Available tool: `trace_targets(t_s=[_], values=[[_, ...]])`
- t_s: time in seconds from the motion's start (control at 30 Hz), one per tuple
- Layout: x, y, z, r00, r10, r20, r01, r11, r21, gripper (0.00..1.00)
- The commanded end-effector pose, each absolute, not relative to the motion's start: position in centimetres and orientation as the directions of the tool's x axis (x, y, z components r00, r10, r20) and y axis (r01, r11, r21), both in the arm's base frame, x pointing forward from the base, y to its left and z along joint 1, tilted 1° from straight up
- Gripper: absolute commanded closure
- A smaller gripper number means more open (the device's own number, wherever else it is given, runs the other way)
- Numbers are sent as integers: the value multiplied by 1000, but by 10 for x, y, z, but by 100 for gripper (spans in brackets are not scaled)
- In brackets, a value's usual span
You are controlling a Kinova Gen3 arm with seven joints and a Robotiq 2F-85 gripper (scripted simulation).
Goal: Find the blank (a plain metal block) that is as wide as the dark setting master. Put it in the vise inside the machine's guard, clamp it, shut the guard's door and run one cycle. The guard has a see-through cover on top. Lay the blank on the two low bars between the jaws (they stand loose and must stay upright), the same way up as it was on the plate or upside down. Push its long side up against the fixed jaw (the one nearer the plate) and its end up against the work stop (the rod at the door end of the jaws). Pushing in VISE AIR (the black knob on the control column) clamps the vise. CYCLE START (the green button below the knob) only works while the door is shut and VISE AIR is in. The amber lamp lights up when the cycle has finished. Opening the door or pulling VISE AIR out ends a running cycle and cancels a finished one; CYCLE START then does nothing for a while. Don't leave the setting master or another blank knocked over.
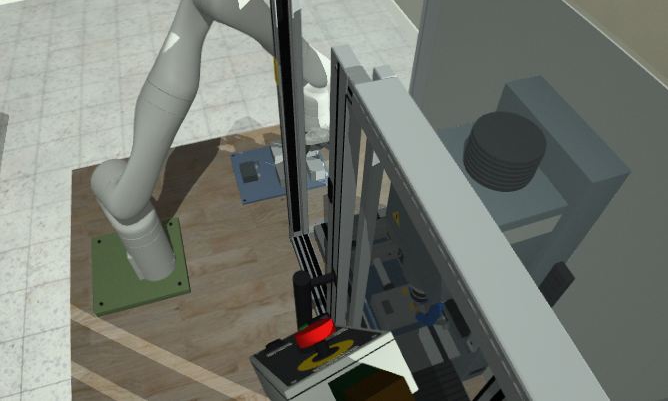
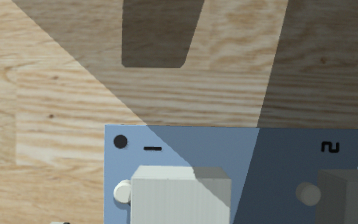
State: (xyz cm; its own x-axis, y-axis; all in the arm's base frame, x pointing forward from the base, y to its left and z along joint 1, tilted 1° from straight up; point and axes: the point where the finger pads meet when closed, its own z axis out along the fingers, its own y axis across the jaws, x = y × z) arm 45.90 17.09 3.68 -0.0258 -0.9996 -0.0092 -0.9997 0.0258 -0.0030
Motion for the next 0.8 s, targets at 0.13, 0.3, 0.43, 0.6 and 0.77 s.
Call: trace_targets(t_s=[0.13, 0.3, 0.43, 0.6, 0.77], values=[[458, 172, 35, -24, -1000, -13, -1000, 24, -3, 0], [458, 172, 35, -24, -1000, -13, -1000, 24, -3, 0], [458, 172, 35, -25, -1000, -11, -1000, 25, -4, 0], [457, 172, 34, -24, -1000, -13, -1000, 24, -3, 0], [457, 172, 34, -24, -1000, -13, -1000, 24, -3, 0]])
